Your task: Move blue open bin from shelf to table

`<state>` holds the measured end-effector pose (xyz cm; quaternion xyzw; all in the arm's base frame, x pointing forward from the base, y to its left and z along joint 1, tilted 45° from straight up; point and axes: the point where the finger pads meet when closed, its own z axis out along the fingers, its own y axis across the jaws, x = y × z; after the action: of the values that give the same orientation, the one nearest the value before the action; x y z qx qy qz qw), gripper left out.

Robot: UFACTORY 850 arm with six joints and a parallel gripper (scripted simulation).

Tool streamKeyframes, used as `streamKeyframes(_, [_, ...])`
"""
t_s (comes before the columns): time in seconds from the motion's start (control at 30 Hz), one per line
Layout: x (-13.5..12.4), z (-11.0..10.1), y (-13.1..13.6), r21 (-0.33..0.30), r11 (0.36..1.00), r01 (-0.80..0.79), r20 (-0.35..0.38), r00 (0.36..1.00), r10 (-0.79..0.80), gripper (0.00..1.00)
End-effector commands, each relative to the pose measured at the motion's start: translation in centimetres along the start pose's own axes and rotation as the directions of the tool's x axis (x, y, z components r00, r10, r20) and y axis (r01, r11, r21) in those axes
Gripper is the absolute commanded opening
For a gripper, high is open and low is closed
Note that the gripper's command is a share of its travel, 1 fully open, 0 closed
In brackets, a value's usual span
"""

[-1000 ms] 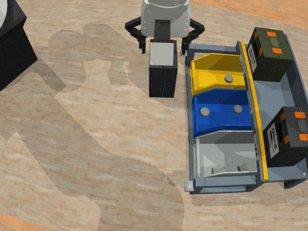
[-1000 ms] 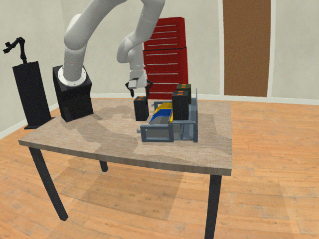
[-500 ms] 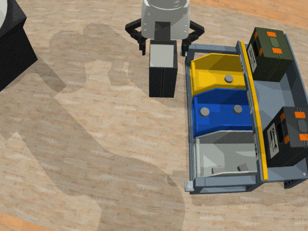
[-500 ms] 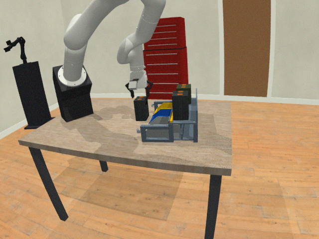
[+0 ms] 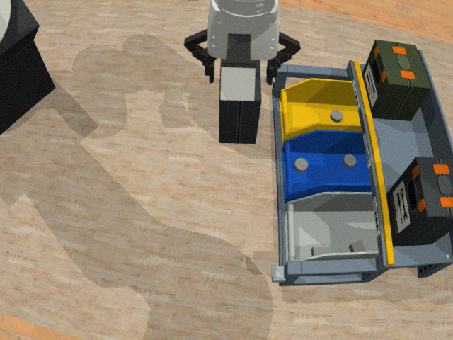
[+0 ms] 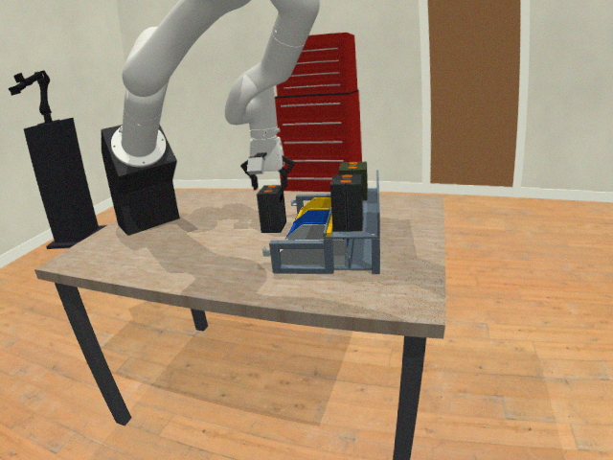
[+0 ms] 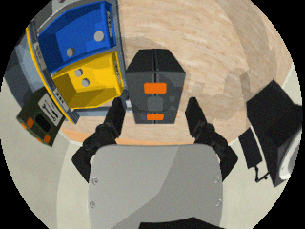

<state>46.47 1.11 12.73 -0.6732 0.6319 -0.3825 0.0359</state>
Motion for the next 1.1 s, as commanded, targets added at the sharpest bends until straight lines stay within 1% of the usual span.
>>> streamKeyframes(0.0, [0.0,0.0,0.0,0.001,1.000,0.000,0.000,1.000,0.000,1.00])
streamKeyframes(0.8, [0.0,0.2,0.0,0.001,1.000,0.000,0.000,1.000,0.000,1.00])
streamKeyframes(0.97, [4.0,0.3,-3.0,0.001,1.000,0.000,0.000,1.000,0.000,1.00])
streamKeyframes(1.07, [4.0,0.3,-3.0,0.001,1.000,0.000,0.000,1.000,0.000,1.00])
